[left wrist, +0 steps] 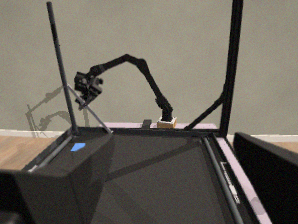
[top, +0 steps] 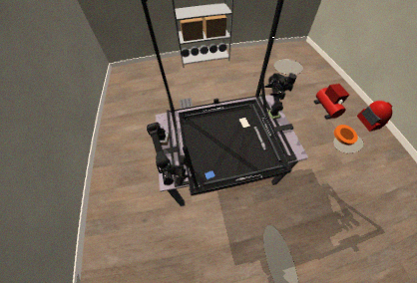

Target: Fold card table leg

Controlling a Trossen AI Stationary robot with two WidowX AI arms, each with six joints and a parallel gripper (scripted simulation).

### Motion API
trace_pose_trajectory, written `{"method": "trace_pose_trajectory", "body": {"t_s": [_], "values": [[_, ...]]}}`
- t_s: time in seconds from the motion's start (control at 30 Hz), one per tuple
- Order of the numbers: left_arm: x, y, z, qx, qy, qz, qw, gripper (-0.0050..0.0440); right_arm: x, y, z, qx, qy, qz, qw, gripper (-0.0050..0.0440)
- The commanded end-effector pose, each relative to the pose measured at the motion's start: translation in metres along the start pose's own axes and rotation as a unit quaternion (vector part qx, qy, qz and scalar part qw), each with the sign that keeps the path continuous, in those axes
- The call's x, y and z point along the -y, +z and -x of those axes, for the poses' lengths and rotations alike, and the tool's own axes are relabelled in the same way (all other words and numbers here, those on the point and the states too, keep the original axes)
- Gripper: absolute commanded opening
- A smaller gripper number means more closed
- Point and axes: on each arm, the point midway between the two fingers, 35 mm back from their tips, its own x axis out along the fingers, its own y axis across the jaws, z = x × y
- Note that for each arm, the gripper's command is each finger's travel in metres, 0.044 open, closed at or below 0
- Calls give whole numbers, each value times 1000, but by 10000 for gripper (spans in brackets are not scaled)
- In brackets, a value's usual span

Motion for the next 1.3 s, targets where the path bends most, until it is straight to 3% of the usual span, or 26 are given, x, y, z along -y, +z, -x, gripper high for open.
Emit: {"method": "trace_pose_trajectory", "body": {"t_s": [0.0, 0.37, 0.53, 1.17, 1.27], "values": [[1, 0, 0, 0, -2, -1, 1000, 400, -1, -3, -9, -1, 6, -8, 1000, 290], [1, 0, 0, 0, -2, -1, 1000, 400, -2, -4, -18, 1, 12, -14, 1000, 290], [1, 0, 0, 0, -2, -1, 1000, 400, -2, -4, -18, 1, 12, -14, 1000, 170], [1, 0, 0, 0, -2, -1, 1000, 400, -2, -4, -18, 1, 12, -14, 1000, 63], [1, 0, 0, 0, -2, -1, 1000, 400, -2, -6, -19, 1, 12, -14, 1000, 0]]}}
